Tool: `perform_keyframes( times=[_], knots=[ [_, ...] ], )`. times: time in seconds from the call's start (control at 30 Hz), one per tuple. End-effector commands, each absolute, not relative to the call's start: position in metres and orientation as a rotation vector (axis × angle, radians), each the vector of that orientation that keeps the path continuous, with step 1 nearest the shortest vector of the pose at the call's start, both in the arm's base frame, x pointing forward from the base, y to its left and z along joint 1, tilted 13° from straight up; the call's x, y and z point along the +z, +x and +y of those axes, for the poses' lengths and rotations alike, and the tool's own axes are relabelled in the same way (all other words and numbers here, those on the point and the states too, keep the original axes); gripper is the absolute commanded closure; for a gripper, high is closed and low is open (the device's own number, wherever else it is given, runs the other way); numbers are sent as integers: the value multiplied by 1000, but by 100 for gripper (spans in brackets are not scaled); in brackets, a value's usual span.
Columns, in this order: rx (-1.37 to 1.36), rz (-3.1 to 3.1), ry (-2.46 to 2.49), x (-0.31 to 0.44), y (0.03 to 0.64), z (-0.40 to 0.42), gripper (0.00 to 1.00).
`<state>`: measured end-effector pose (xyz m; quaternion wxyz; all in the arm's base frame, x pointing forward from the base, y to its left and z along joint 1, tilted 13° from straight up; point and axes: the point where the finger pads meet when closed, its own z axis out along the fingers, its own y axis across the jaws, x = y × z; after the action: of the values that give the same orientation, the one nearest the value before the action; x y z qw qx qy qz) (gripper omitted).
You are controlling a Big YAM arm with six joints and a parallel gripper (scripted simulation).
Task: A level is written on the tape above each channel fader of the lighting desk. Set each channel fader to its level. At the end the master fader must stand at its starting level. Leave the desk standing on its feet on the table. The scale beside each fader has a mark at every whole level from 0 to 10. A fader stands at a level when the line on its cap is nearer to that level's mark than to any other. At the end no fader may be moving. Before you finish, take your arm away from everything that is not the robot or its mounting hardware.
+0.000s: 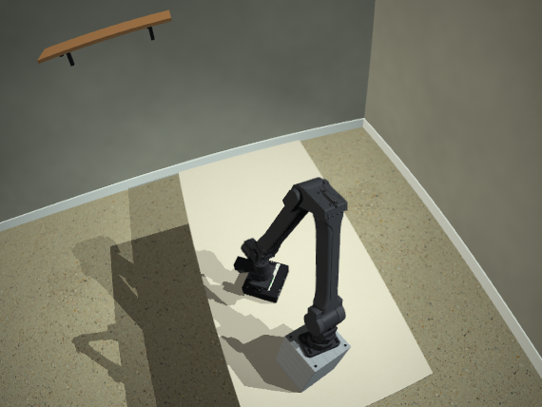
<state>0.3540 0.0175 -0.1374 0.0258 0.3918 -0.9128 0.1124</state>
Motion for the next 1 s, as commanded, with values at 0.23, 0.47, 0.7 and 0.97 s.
perform_keyframes(
  times=[0.23,0.47,0.7,0.97],
  knots=[
    [361,-2841,1220,-134,375,31,100],
    [360,-2840,1220,-135,377,33,100],
    [361,-2843,1221,-134,380,37,100],
    [362,-2844,1221,-134,383,39,100]
  ],
)
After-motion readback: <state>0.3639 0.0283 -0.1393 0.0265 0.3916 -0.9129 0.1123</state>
